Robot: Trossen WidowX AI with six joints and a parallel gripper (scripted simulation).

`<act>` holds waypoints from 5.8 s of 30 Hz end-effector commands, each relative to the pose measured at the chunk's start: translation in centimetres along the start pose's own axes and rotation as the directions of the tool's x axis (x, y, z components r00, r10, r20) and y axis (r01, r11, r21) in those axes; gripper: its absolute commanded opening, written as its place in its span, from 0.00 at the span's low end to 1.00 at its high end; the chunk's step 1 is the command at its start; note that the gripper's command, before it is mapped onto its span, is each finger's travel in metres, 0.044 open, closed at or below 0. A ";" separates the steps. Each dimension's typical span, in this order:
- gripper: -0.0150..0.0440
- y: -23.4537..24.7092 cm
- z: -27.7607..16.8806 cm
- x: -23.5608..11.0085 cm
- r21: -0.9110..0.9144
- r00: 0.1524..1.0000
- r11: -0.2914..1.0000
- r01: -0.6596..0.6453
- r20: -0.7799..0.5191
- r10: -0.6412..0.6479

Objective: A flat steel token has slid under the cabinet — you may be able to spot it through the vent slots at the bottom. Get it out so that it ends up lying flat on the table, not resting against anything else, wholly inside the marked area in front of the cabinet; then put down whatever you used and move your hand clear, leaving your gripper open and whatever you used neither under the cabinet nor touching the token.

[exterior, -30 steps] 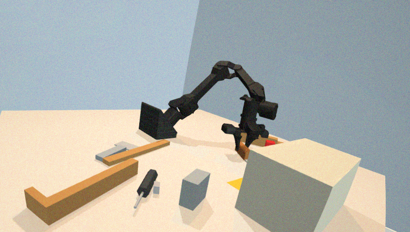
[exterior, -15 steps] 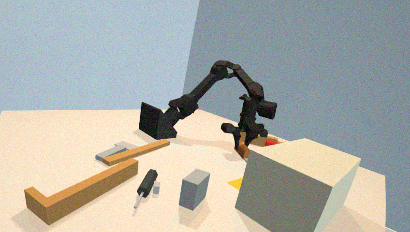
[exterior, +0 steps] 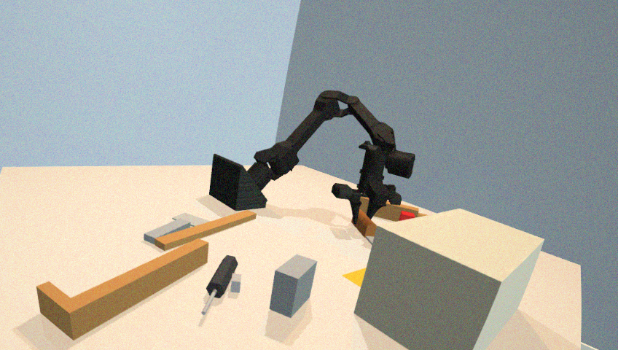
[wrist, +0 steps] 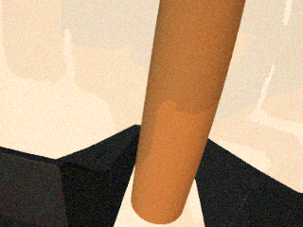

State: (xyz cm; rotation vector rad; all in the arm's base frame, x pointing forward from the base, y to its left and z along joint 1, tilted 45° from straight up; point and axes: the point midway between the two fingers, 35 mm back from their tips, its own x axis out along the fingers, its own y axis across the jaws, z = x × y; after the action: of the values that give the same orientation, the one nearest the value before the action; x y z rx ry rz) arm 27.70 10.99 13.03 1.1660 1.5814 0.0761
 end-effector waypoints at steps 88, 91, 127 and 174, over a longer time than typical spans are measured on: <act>0.25 3.1 -4.9 -0.3 0.183 1.000 0.983 -0.004 0.000 0.004; 0.25 3.4 -5.0 -0.3 0.184 1.000 0.983 -0.004 0.000 0.004; 0.25 6.9 -5.4 -0.3 0.189 1.000 0.982 -0.007 0.000 0.007; 0.25 6.7 -0.1 -0.3 0.189 1.000 0.982 -0.005 0.003 0.005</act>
State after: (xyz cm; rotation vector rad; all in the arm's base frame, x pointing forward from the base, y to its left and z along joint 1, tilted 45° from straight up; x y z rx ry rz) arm 31.49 14.58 17.30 1.3164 1.6155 -0.0756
